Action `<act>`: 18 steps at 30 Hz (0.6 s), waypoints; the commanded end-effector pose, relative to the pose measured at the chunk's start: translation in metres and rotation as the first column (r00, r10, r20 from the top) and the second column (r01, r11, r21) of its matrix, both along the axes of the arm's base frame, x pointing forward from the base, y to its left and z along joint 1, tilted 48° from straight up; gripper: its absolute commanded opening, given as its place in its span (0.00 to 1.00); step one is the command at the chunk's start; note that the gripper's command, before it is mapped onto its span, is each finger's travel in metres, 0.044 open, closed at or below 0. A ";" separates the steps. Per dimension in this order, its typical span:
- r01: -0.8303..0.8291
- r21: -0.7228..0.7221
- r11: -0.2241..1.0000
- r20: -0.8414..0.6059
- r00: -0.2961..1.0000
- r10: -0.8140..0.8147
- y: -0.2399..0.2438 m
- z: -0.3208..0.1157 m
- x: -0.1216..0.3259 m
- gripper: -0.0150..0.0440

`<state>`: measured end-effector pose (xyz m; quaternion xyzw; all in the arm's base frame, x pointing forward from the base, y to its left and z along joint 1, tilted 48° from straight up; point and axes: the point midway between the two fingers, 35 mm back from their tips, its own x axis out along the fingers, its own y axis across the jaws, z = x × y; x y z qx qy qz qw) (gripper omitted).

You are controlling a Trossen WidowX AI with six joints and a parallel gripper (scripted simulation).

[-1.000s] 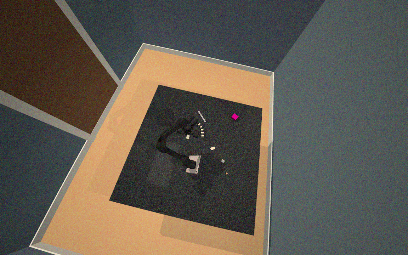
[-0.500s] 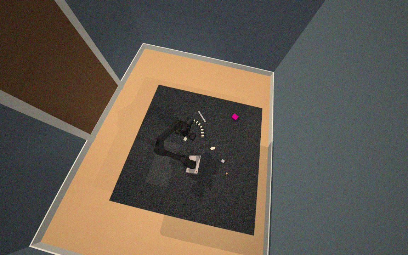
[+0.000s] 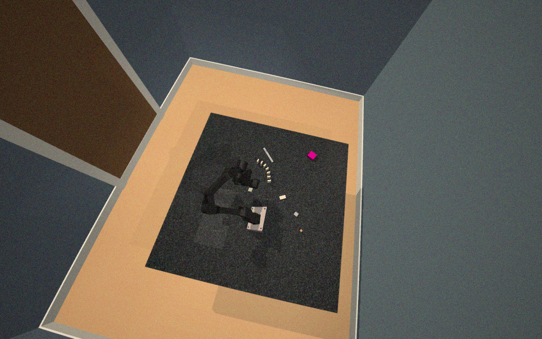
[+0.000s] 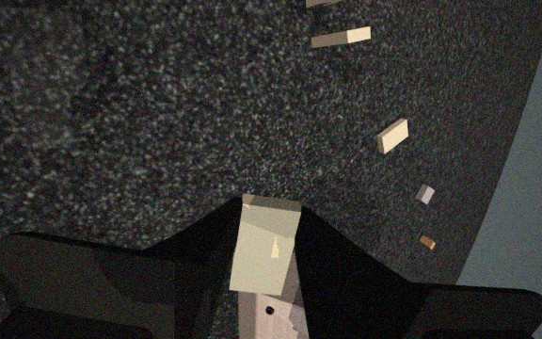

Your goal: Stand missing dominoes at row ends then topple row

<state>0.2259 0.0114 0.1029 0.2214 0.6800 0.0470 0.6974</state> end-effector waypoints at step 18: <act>0.165 -0.352 0.921 0.298 0.953 -0.057 0.004 -0.020 0.005 0.44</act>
